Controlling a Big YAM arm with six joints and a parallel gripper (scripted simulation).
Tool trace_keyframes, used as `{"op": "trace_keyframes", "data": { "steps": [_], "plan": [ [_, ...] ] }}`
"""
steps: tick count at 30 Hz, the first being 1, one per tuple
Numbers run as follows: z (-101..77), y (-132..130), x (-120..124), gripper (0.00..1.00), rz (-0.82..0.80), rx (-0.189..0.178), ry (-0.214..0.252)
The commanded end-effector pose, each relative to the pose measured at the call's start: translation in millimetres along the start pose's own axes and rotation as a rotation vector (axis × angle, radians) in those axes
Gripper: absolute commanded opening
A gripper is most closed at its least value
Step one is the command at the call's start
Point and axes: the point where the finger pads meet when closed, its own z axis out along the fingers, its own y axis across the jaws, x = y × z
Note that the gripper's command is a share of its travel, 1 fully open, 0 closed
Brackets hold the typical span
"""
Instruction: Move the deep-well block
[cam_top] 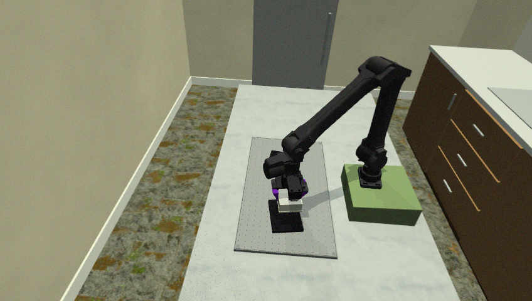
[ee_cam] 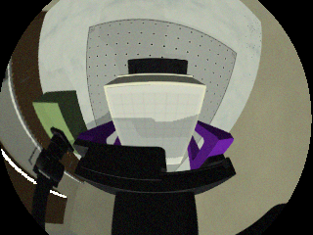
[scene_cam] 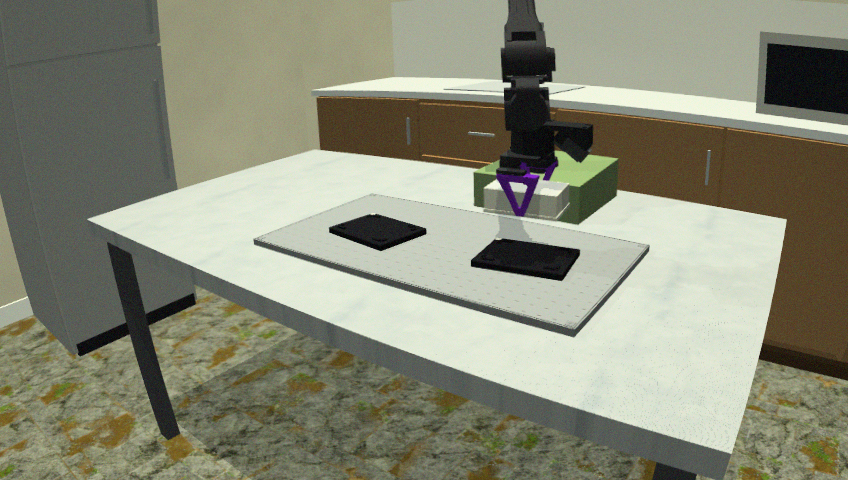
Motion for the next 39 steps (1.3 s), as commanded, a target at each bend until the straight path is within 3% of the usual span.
{"op": "trace_keyframes", "data": {
  "steps": [1,22,23,25,33,39],
  "plan": [
    [-35.4,-27.9,-12.2,0.0,0.004,0.089,-0.031],
    [-35.4,-27.9,-12.2,0.0,0.004,0.089,-0.031],
    [-35.2,-30.5,-1.7,0.0,0.059,0.091,-0.032],
    [-18.8,-10.4,10.7,0.0,0.124,0.049,-0.019],
    [-17.4,-9.5,30.4,0.0,0.323,0.053,-0.027],
    [-17.0,-7.5,50.6,0.0,0.301,0.053,-0.024]
  ]
}}
